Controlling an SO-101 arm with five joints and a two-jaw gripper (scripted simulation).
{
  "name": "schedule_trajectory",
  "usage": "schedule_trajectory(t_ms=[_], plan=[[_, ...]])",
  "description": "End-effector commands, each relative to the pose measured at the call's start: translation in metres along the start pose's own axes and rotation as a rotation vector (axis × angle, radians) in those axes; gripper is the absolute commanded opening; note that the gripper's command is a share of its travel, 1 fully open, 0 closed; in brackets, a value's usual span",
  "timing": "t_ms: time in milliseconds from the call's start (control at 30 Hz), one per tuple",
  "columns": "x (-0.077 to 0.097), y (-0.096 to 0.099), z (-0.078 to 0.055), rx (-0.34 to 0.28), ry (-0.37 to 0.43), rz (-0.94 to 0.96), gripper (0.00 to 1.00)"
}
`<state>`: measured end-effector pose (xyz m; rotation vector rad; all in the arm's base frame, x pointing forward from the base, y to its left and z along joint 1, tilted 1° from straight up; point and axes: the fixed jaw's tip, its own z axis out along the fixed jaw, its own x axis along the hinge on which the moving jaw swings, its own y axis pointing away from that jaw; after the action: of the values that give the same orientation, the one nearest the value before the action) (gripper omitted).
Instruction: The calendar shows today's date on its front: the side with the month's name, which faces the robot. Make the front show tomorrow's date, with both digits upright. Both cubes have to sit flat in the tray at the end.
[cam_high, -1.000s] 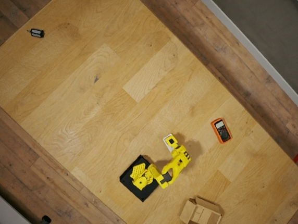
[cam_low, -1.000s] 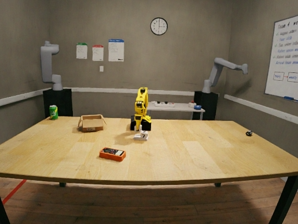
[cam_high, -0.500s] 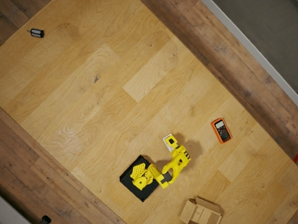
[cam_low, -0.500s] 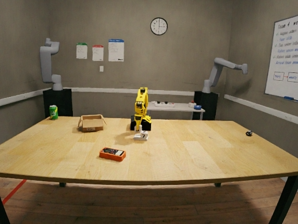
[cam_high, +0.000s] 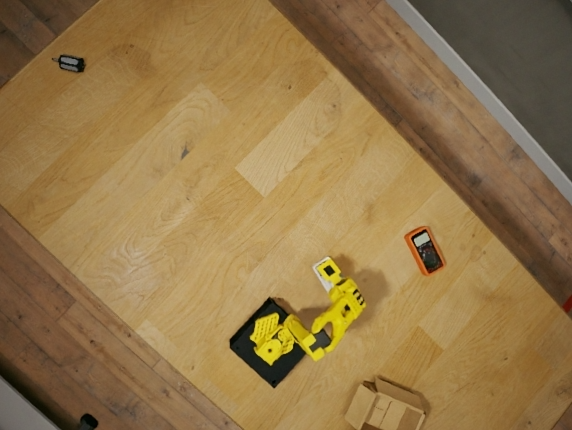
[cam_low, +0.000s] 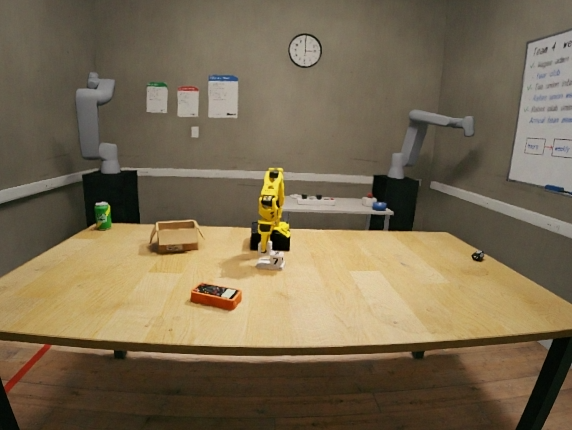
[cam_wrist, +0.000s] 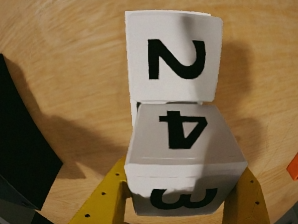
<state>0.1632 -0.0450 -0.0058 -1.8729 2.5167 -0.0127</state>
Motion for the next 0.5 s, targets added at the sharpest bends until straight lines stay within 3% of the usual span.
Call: schedule_trajectory(t_ms=[0,467], plan=[[-0.0018,0.0018,0.0041,-0.009,-0.001,-0.011,0.00],[-0.0017,0.0026,0.0082,-0.009,-0.001,-0.008,0.00]])
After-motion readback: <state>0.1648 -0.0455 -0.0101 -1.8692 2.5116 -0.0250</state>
